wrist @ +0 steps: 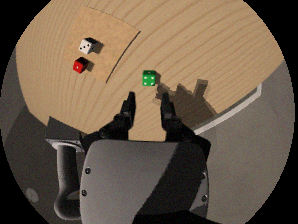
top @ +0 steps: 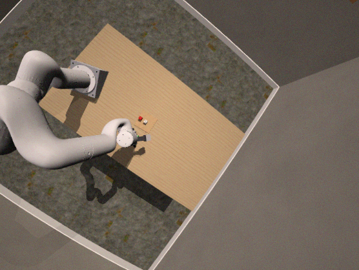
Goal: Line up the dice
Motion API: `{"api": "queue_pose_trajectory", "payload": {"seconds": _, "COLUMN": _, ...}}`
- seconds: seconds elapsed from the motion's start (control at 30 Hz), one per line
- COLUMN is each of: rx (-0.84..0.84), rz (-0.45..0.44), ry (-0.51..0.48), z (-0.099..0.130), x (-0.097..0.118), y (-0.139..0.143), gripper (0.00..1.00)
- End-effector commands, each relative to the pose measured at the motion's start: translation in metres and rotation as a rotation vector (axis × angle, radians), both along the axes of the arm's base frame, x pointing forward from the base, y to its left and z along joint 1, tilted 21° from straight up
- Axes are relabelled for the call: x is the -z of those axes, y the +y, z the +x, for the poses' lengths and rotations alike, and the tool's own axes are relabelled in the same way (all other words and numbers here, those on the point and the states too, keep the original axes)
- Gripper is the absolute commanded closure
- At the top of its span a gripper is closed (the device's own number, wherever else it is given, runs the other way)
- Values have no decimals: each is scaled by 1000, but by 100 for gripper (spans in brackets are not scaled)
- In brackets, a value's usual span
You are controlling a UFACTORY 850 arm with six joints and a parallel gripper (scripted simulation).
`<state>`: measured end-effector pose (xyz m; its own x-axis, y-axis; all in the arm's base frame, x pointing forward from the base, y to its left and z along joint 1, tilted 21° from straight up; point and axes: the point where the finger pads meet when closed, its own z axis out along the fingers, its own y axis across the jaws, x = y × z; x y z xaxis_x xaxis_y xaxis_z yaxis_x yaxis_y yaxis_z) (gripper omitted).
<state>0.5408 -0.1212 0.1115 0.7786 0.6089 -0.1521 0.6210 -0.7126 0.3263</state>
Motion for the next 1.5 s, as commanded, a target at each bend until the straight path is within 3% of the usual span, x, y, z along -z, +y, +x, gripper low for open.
{"api": "queue_pose_trajectory", "payload": {"seconds": 0.0, "rx": 0, "rz": 0, "ry": -2, "z": 1, "x": 0, "y": 0, "gripper": 58}}
{"api": "queue_pose_trajectory", "payload": {"seconds": 1.47, "rx": 0, "rz": -1, "ry": -3, "z": 4, "x": 47, "y": -17, "gripper": 58}}
